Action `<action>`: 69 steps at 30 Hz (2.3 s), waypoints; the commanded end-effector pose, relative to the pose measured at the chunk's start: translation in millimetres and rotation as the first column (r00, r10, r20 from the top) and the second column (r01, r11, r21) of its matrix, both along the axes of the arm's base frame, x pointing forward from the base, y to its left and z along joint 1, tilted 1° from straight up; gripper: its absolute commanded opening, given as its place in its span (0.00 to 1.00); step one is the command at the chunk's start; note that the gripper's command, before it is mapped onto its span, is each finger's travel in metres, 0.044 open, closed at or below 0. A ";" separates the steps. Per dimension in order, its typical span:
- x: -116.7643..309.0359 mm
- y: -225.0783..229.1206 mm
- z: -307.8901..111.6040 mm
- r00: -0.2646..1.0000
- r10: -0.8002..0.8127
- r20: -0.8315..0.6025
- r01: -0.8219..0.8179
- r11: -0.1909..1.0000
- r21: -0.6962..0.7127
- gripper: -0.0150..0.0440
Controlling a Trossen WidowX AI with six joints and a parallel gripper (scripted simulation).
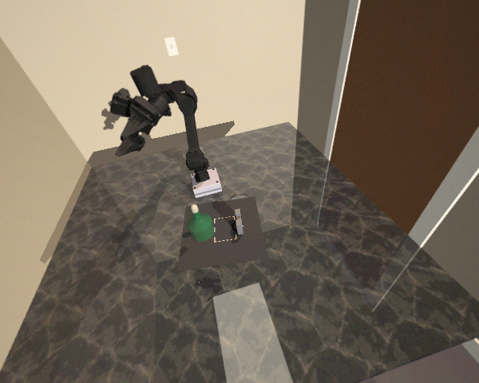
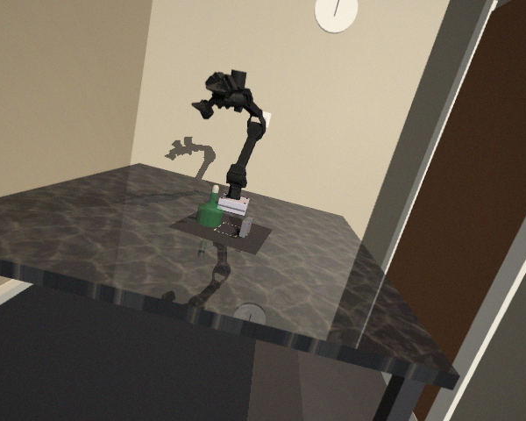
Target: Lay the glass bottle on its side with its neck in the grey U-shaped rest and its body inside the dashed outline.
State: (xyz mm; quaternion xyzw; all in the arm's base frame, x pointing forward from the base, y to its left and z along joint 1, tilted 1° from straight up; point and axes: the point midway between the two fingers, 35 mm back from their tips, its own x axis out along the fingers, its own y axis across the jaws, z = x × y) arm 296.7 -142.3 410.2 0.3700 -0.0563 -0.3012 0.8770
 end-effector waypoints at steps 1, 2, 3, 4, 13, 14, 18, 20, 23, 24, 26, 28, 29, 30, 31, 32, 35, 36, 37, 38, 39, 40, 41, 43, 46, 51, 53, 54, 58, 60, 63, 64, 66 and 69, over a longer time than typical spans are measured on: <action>11.3 4.2 -61.8 0.991 0.045 -0.126 -0.020 0.981 0.192 1.00; 12.4 6.3 -78.6 0.986 0.057 -0.159 -0.015 0.968 0.249 1.00; 12.6 8.6 -95.1 0.979 0.068 -0.191 -0.006 0.952 0.306 1.00; 12.0 11.3 -111.5 0.972 0.078 -0.224 0.008 0.932 0.362 1.00; -25.9 47.3 -236.1 0.854 0.146 -0.500 0.319 0.612 0.724 1.00; -28.8 49.3 -241.4 0.844 0.149 -0.515 0.343 0.588 0.733 1.00; -27.6 49.1 -246.7 0.818 0.154 -0.554 0.384 0.571 0.725 1.00; -25.0 48.2 -251.9 0.783 0.159 -0.601 0.430 0.560 0.709 1.00; -19.7 46.6 -263.6 0.693 0.175 -0.700 0.528 0.538 0.657 1.00; -17.9 46.1 -268.0 0.657 0.181 -0.732 0.561 0.532 0.634 1.00; -15.1 45.3 -275.3 0.593 0.191 -0.782 0.613 0.523 0.592 1.00; -13.8 44.9 -278.6 0.563 0.196 -0.803 0.635 0.519 0.572 1.00; -13.5 44.7 -279.1 0.559 0.196 -0.806 0.638 0.519 0.569 1.00; -13.5 44.7 -279.1 0.559 0.196 -0.806 0.638 0.519 0.569 1.00; -13.4 44.6 -279.1 0.559 0.196 -0.806 0.638 0.519 0.569 1.00; -13.3 44.9 -279.1 0.559 0.196 -0.806 0.638 0.519 0.569 1.00; -12.7 47.2 -279.1 0.559 0.197 -0.806 0.638 0.519 0.569 1.00; -12.4 48.4 -279.2 0.559 0.197 -0.806 0.638 0.519 0.569 1.00; -12.0 49.8 -279.2 0.559 0.197 -0.806 0.638 0.519 0.569 1.00; -11.7 51.4 -279.3 0.558 0.197 -0.806 0.637 0.519 0.569 1.00; -11.3 52.9 -279.3 0.559 0.198 -0.806 0.637 0.519 0.569 1.00; -10.9 54.5 -279.4 0.559 0.198 -0.806 0.637 0.519 0.569 1.00; -10.5 56.1 -279.4 0.559 0.198 -0.806 0.637 0.519 0.569 1.00; -9.8 59.3 -279.5 0.559 0.198 -0.805 0.637 0.519 0.570 1.00; -8.7 64.1 -279.6 0.559 0.199 -0.805 0.637 0.519 0.570 1.00; -7.1 72.1 -279.8 0.559 0.199 -0.805 0.637 0.518 0.570 1.00; -6.6 75.3 -279.9 0.559 0.199 -0.805 0.637 0.518 0.571 1.00; -6.3 76.9 -280.0 0.559 0.199 -0.805 0.637 0.518 0.571 1.00; -5.3 83.3 -280.1 0.559 0.200 -0.805 0.637 0.517 0.571 1.00; -4.9 86.5 -280.2 0.559 0.200 -0.805 0.637 0.517 0.571 1.00; -4.6 88.9 -280.3 0.559 0.200 -0.805 0.637 0.517 0.572 1.00; -4.6 88.9 -280.3 0.559 0.200 -0.805 0.637 0.517 0.572 0.96; -4.6 88.9 -280.3 0.559 0.200 -0.805 0.637 0.517 0.572 0.87; -4.6 88.9 -280.3 0.559 0.200 -0.805 0.637 0.517 0.572 0.73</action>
